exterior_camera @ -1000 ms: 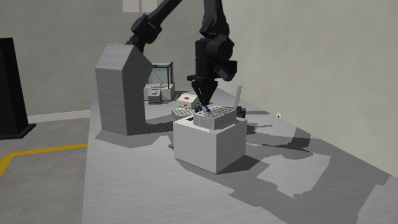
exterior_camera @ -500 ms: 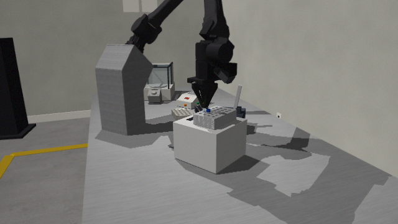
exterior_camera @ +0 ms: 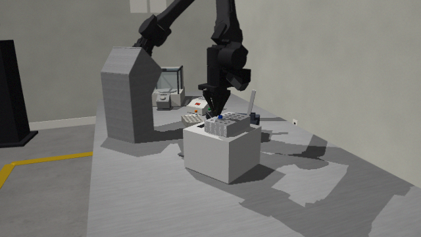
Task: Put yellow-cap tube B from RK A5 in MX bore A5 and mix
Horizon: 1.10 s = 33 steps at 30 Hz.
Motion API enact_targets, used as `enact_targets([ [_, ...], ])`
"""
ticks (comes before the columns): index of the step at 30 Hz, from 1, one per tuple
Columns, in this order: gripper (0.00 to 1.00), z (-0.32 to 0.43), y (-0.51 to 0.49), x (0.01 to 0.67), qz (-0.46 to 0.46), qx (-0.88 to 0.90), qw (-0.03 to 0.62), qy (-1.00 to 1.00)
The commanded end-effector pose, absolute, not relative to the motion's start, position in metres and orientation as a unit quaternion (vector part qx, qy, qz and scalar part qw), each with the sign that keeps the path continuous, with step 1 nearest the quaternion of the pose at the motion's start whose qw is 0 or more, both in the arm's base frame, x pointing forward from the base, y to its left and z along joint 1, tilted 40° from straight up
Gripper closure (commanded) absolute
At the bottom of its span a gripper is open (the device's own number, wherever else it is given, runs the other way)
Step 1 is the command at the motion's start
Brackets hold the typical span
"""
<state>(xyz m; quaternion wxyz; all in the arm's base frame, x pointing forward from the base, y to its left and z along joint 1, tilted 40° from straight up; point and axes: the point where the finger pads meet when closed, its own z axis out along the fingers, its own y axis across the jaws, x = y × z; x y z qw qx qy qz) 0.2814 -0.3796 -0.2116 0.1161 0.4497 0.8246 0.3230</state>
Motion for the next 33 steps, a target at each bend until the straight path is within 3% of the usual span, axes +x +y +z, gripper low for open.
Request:
enact_targets([
  [1, 0.91, -0.2129, -0.3934, 0.2927, 0.318, 0.451, 0.124, 0.825],
  [33, 0.91, -0.2113, -0.3939, 0.2883, 0.315, 0.453, 0.128, 0.824],
])
